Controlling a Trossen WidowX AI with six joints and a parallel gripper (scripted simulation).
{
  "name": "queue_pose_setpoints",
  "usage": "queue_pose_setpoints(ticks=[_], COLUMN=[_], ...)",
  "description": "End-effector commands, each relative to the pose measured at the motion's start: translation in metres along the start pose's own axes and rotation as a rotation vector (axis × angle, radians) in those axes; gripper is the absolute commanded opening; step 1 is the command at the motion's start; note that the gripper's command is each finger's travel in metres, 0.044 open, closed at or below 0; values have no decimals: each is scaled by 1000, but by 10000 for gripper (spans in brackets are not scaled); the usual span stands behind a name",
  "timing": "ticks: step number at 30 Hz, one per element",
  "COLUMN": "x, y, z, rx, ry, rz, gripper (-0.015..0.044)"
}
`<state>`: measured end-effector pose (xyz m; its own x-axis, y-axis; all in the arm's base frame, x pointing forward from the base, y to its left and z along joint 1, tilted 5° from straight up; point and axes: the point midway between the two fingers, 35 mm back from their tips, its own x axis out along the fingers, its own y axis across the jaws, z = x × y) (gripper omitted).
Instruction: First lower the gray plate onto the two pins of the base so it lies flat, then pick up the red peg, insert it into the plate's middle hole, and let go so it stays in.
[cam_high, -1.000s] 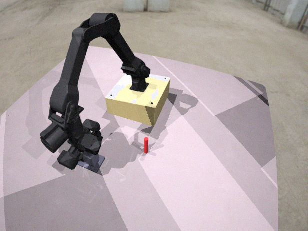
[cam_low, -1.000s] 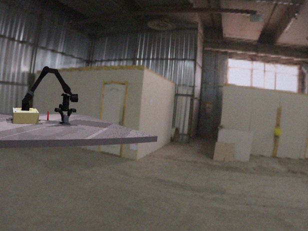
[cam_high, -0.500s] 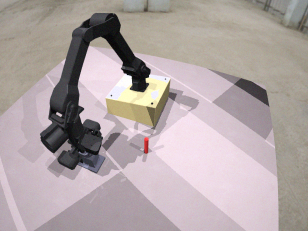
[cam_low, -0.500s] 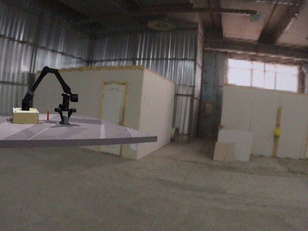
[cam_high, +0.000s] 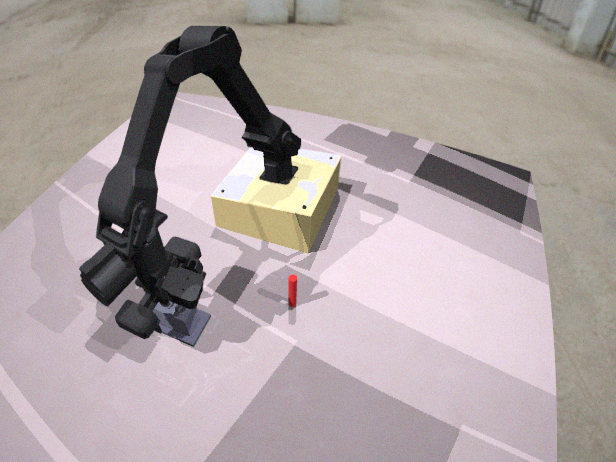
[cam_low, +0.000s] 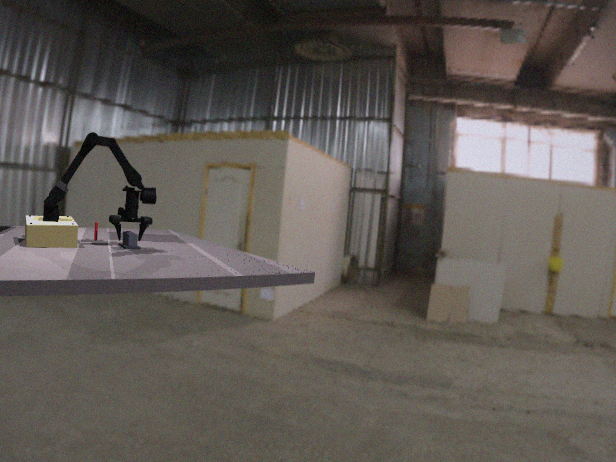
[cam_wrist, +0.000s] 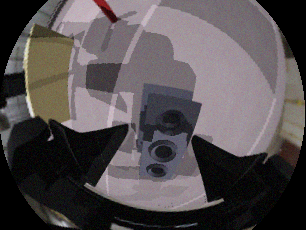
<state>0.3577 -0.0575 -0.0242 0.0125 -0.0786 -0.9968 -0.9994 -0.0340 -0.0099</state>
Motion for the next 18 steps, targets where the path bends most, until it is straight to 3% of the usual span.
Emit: queue_pose_setpoints(ticks=[1, 6, 14, 18], x=[-38, -111, -115, -116], y=[-6, -2, -3, 2], z=[-1, 0, 1, 25], rx=[0, -3, 10, 272], ry=[2, 3, 3, -1], rz=[-10, -8, -8, -8], gripper=[440, 440, 440, 440])
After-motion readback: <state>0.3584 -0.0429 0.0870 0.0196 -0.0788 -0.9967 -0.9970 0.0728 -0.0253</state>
